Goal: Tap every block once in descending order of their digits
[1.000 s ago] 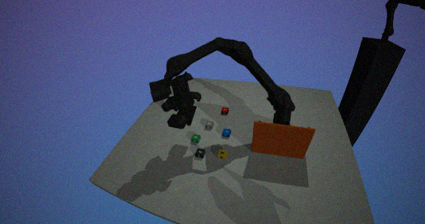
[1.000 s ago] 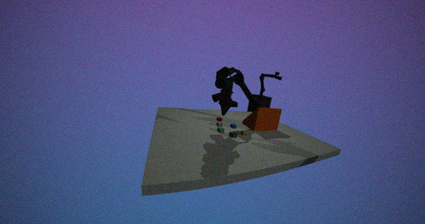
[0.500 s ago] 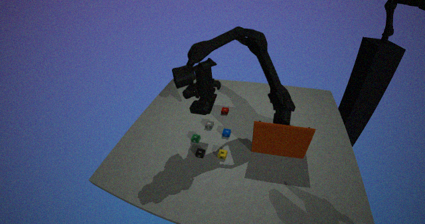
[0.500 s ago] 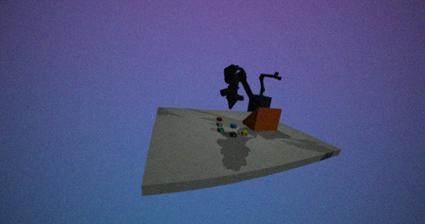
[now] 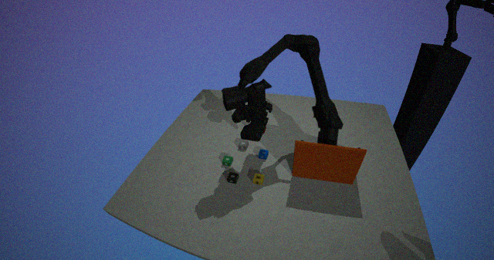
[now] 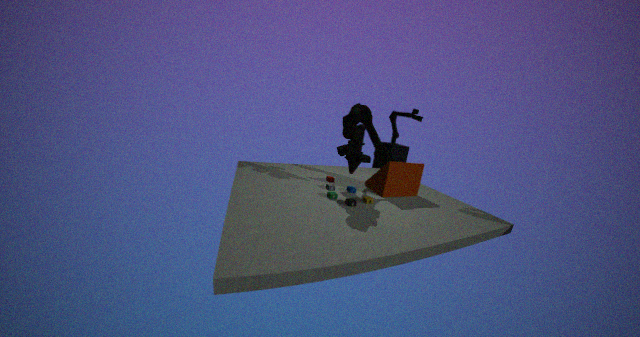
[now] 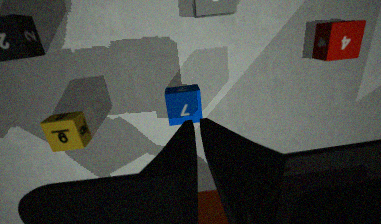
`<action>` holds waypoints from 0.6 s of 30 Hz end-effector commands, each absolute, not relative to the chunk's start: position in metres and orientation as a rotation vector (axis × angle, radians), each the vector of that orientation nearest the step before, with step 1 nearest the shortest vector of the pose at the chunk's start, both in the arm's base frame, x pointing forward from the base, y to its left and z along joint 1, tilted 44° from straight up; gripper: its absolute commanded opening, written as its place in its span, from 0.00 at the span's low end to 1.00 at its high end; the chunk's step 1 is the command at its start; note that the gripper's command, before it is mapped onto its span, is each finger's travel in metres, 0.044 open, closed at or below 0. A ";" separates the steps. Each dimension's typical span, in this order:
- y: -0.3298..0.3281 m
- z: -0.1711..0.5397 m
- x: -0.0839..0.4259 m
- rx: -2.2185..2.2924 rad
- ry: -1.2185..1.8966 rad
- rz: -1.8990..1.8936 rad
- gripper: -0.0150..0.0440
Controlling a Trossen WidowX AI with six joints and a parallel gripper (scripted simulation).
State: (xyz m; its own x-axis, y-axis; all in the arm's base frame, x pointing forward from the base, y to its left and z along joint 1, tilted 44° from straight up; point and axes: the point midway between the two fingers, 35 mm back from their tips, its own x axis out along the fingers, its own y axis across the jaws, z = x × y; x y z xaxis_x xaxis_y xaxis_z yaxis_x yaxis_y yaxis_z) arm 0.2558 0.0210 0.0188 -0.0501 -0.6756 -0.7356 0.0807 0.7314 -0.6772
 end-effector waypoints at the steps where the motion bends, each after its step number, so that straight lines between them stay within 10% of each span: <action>1: -0.008 -0.007 0.246 -0.521 1.520 -0.669 0.29; 18: -0.022 -0.022 0.245 -0.522 1.520 -0.669 0.29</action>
State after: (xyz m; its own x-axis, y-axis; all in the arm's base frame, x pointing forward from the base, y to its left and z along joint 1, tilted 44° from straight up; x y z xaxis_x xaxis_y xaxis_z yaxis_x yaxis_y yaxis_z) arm 0.2462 -0.0181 -0.0182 -0.0647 -0.6824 -0.7281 0.0782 0.7239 -0.6855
